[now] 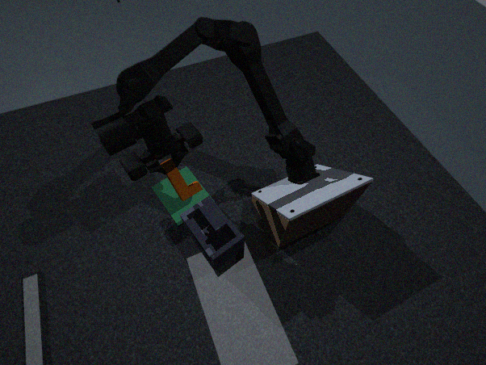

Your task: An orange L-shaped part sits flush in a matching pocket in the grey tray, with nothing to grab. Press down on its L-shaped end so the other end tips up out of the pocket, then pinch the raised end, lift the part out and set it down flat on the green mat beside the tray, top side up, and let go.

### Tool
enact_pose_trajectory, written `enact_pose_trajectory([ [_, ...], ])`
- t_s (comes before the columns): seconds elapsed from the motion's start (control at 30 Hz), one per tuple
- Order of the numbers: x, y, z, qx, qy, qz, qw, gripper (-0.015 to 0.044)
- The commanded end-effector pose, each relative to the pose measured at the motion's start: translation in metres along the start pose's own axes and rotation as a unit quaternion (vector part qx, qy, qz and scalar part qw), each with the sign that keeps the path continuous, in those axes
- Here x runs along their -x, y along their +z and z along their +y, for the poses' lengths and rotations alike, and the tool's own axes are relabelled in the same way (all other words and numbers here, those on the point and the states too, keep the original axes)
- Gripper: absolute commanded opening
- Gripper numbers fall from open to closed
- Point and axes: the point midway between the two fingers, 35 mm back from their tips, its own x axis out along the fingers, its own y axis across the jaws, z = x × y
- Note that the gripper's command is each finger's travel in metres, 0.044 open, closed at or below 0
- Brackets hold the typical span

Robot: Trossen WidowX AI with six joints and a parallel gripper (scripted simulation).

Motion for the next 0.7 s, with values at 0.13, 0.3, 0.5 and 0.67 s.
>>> enact_pose_trajectory([
  [0.13, -0.013, 0.0, -0.001, 0.003, -0.001, -0.003, 1.0, 0.0],
  [0.3, -0.021, 0.0, -0.001, 0.003, -0.001, -0.003, 1.0, 0.0],
  [0.5, -0.031, 0.001, -0.001, 0.003, -0.001, -0.004, 1.0, 0.0],
  [0.67, -0.035, 0.001, -0.002, 0.003, -0.001, -0.004, 1.0, 0.0],
])
